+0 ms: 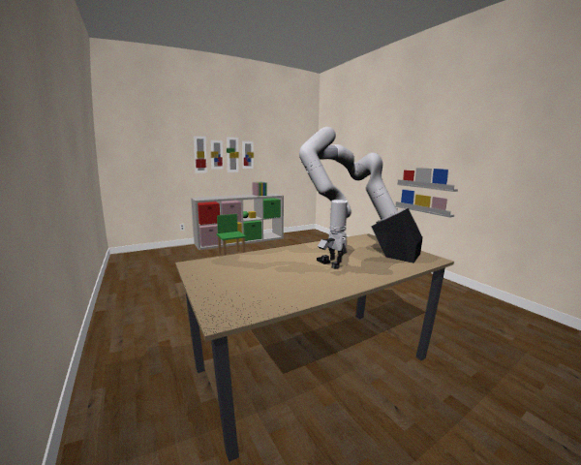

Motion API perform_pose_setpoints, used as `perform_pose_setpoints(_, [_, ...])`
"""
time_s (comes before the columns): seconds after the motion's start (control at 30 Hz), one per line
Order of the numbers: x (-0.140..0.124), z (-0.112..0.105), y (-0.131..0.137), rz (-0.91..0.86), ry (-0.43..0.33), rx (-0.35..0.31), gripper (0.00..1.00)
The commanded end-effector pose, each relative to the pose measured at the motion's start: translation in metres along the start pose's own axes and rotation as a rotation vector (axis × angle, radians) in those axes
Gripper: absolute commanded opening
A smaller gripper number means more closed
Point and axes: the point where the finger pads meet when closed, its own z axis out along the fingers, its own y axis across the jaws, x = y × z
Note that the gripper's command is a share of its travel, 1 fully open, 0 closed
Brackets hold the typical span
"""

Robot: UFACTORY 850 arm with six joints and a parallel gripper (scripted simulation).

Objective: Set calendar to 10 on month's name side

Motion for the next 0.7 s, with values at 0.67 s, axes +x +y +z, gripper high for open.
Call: perform_pose_setpoints(0.67, [0.0006, -0.0083, -0.0001, 0.000, 0.001, 0.000, 0.49])
